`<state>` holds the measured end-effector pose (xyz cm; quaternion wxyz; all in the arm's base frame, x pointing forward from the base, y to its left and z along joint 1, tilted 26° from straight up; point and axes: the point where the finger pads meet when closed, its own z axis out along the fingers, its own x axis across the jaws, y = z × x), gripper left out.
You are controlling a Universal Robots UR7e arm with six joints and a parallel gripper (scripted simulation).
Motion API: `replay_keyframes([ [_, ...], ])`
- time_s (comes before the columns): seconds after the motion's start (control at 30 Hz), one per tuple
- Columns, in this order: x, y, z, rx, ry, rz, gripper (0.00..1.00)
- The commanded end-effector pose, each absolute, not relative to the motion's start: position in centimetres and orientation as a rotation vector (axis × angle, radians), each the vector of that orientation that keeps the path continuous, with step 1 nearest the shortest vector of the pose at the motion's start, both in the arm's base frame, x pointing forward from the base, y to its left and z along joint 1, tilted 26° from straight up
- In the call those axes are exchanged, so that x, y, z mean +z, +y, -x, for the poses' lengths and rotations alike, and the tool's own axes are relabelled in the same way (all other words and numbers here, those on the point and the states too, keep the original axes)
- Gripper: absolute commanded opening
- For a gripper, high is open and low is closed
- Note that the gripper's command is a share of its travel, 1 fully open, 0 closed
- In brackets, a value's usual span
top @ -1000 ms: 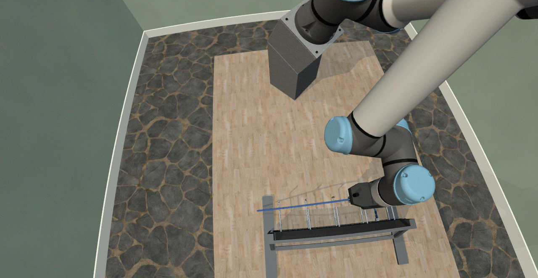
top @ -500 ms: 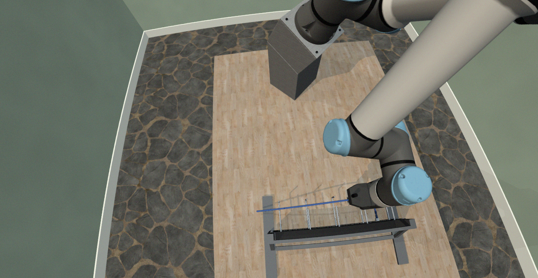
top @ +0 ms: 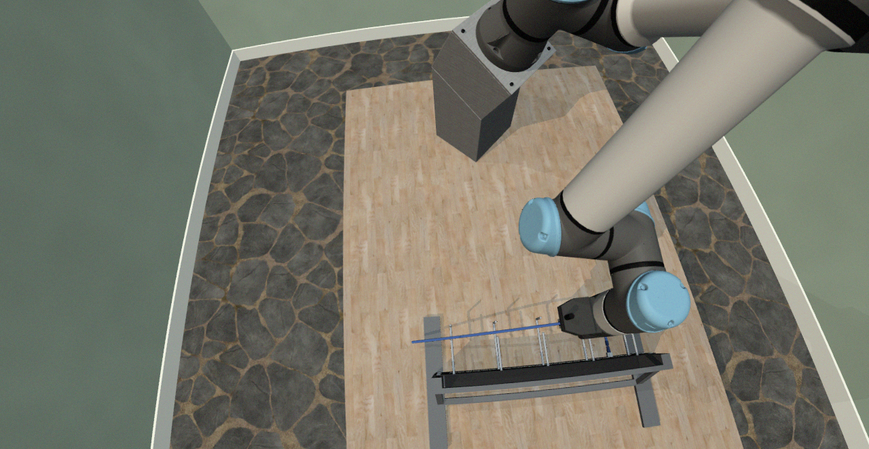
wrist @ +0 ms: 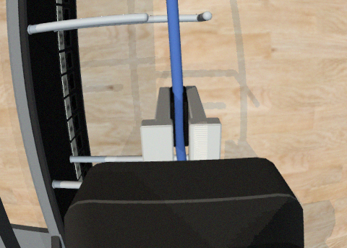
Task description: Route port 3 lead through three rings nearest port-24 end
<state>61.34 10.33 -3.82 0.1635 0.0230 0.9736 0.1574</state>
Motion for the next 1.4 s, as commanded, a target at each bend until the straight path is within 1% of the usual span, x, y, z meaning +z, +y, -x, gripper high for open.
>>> replay_keyframes([
  [0.0,-4.5,10.6,-61.9,0.447,2.771,-0.064,0.0],
  [1.37,-6.5,11.3,-62.6,0.448,2.772,-0.064,0.0],
])
